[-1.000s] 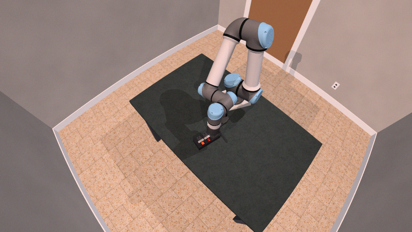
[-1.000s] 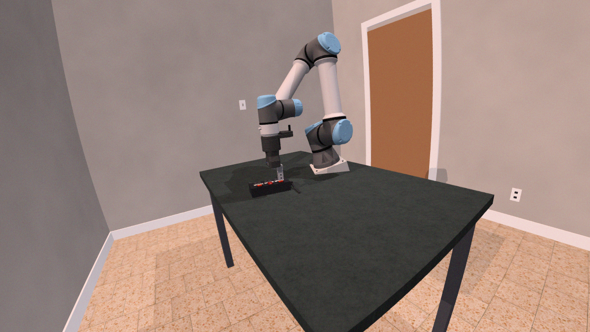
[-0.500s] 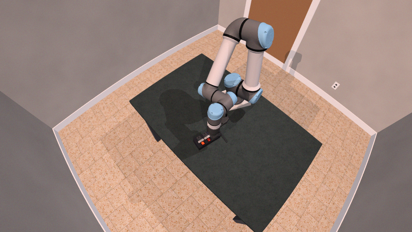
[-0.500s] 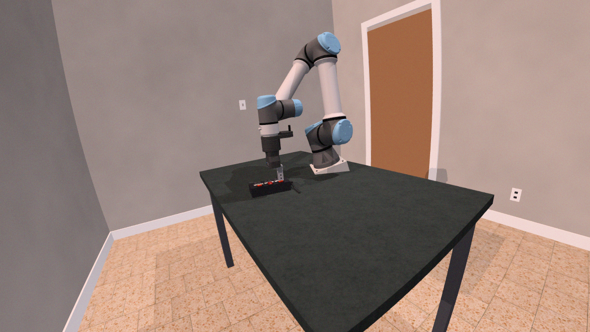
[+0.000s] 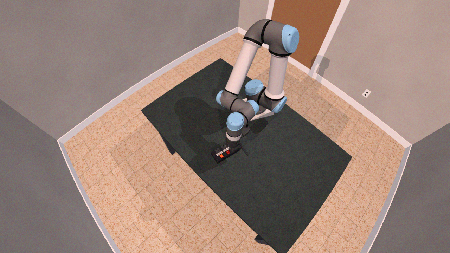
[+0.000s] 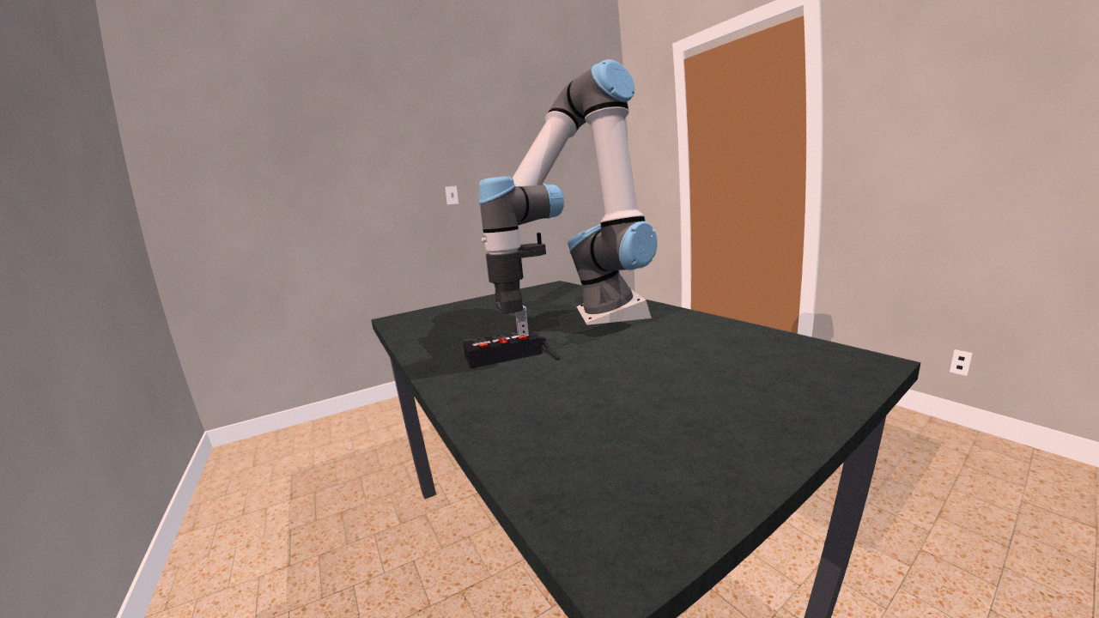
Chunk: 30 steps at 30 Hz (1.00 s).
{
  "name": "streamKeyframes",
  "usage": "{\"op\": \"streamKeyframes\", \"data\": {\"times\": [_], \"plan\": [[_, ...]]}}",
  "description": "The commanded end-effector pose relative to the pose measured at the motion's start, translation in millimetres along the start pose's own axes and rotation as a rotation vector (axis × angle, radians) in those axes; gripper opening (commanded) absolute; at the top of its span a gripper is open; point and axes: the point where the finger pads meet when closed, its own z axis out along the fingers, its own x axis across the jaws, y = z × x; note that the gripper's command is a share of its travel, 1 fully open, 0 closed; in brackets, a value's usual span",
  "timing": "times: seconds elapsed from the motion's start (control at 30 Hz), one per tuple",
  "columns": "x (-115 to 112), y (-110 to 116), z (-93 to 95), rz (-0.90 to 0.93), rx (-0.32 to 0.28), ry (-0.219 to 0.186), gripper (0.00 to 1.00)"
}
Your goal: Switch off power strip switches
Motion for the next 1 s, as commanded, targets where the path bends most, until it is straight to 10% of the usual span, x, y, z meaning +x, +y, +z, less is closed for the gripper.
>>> {"op": "streamKeyframes", "data": {"times": [0.0, 0.97], "plan": [[0.1, 0.4, -0.3, 0.000, -0.001, 0.000, 0.00], [0.1, 0.4, 3.1, 0.000, -0.001, 0.000, 0.00]]}}
